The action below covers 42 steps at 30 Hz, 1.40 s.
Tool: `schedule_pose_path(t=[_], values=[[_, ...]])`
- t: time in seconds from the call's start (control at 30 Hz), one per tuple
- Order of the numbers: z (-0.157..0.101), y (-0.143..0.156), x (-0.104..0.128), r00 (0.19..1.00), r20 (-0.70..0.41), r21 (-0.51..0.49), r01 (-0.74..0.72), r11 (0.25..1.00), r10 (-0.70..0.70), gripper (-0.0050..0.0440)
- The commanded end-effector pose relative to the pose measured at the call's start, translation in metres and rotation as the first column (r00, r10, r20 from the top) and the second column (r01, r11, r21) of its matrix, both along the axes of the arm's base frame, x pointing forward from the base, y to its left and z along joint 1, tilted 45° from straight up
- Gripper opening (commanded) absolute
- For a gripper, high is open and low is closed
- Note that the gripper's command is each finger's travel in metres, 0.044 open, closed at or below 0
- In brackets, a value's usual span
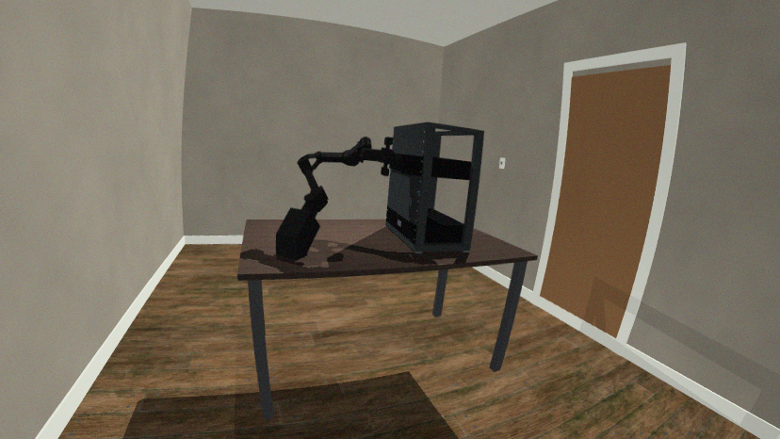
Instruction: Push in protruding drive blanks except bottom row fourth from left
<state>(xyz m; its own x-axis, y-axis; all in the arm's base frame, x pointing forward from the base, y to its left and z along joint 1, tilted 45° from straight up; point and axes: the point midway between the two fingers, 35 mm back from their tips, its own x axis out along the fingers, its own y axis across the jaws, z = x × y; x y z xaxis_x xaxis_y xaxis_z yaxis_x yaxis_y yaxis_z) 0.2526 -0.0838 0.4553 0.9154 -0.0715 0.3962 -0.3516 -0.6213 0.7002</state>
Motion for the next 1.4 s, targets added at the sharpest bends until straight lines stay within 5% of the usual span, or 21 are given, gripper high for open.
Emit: schedule_pose_path(t=[0.0, 1.37], values=[[0.0163, 0.0040, -0.0050, 0.999, 0.038, -0.026, 0.001, 1.000, 0.000, 0.0000], [0.0205, 0.0048, -0.0036, 0.999, 0.038, -0.026, 0.001, 1.000, 0.000, 0.0000]])
